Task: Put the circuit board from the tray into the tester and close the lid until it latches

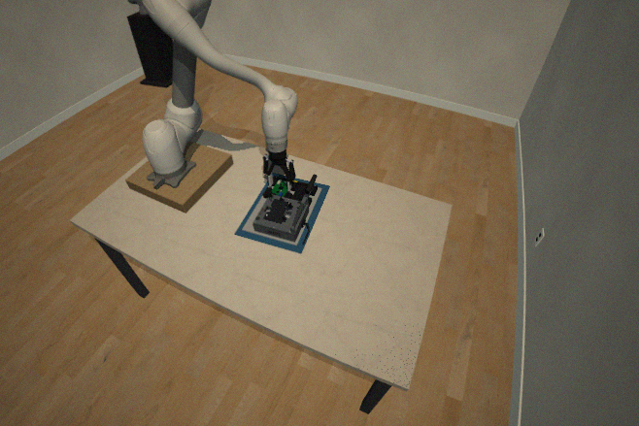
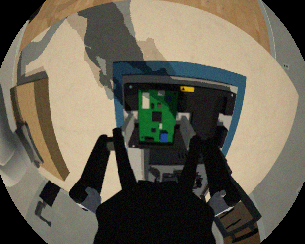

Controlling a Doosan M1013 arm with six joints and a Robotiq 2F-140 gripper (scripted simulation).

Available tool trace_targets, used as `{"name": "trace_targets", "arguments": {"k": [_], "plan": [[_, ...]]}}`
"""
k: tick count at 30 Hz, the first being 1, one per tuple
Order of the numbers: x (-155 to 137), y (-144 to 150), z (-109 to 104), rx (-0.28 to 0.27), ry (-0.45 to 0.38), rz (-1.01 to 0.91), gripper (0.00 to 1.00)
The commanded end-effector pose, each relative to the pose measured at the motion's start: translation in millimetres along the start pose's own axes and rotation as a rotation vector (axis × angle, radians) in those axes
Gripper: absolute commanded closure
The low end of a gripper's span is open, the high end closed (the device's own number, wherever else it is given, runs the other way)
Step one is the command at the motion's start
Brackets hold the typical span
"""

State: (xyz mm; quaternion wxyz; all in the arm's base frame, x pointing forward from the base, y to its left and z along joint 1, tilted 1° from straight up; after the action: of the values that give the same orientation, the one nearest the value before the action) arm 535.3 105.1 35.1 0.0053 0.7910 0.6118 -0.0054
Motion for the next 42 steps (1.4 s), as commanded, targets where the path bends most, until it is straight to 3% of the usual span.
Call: {"name": "trace_targets", "arguments": {"k": [1, 42], "plan": [[0.0, 0.0, -0.1, 0.000, 0.000, 0.000, 0.42], [0.0, 0.0, 3.7, 0.000, 0.000, 0.000, 0.42]]}}
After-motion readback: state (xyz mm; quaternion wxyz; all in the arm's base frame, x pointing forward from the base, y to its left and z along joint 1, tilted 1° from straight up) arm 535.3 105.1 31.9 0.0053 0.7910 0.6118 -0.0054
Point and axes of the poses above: the point where the finger pads meet when closed, its own z axis out along the fingers, its own y axis across the jaws, x = y × z, the point moved 4 cm from there along -z, back along the fingers, and after that the axes turned 15 degrees about z, right-handed, at the moved point
